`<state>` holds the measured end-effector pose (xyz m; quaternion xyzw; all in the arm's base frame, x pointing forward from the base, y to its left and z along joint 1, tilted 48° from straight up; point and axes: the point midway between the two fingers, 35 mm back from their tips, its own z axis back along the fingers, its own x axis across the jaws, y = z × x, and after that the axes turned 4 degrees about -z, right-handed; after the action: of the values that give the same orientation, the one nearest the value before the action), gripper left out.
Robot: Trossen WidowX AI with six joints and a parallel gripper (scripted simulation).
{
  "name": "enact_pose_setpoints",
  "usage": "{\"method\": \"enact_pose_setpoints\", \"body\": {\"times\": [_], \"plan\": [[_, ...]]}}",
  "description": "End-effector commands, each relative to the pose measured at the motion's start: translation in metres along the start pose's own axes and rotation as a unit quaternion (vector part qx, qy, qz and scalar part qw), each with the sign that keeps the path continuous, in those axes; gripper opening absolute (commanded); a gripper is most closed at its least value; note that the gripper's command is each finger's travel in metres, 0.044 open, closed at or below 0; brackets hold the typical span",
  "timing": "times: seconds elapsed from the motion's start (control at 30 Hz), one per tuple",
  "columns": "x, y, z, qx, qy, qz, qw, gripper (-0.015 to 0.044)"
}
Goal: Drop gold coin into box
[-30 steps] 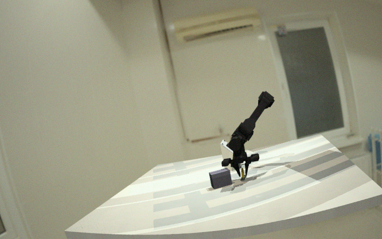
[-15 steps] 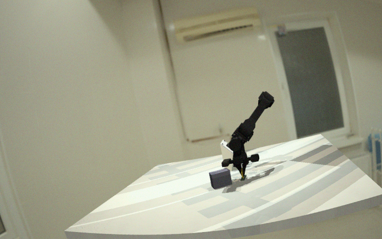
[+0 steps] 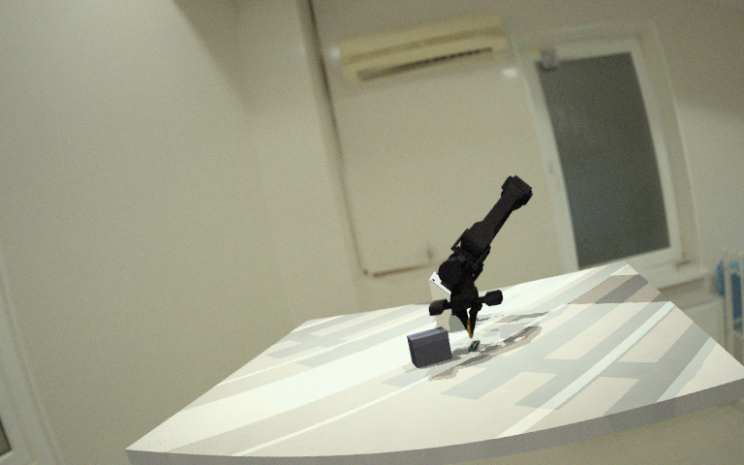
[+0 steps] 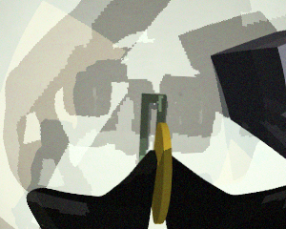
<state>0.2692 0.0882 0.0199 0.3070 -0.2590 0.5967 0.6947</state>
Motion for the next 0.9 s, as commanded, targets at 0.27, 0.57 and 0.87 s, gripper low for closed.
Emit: {"method": "enact_pose_setpoints", "body": {"times": [0.27, 0.57, 0.87], "plan": [[-0.001, -0.001, 0.029, 0.000, 0.004, 0.003, 1.000, 0.0000], [0.000, 0.000, 0.052, 0.000, 0.002, 0.003, 1.000, 0.0000], [0.001, 0.003, 0.068, 0.001, 0.000, 0.001, 1.000, 0.0000]]}}
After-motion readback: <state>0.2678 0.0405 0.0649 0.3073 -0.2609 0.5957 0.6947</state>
